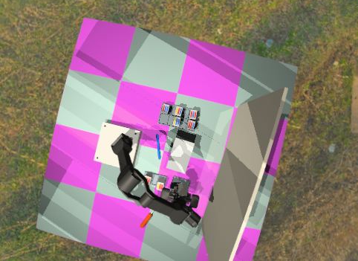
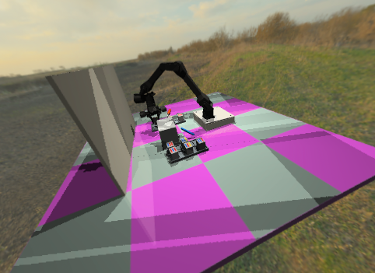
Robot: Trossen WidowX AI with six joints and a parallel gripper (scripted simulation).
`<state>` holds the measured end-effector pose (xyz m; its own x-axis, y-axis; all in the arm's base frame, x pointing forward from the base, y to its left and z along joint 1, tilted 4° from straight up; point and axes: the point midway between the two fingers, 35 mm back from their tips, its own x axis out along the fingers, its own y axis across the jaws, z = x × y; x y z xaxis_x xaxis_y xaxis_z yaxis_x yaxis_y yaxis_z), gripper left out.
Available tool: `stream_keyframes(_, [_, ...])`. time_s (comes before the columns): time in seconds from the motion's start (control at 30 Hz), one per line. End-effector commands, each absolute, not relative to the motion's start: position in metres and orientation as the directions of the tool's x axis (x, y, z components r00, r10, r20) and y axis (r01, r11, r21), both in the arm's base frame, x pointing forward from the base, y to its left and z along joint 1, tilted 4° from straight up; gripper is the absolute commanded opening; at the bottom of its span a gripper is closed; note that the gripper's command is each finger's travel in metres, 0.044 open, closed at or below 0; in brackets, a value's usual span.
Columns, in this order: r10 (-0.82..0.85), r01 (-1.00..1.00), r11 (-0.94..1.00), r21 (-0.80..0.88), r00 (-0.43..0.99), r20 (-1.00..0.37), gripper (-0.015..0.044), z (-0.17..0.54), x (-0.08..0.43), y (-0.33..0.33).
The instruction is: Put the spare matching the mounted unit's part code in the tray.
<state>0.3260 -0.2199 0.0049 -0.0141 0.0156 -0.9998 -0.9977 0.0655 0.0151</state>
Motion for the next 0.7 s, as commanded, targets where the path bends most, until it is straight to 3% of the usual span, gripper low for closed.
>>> stream_keyframes(0.0, [0.017, -0.998, 0.059, 0.020, -0.019, -1.000, 0.0000, 0.000, 0.324, -0.219])
stream_keyframes(0.53, [0.017, -0.998, 0.059, 0.021, -0.020, -1.000, 0.0000, -0.011, 0.321, -0.217])
stream_keyframes(0.67, [0.016, -0.998, 0.065, 0.016, -0.015, -1.000, 0.0105, -0.008, 0.323, -0.218])
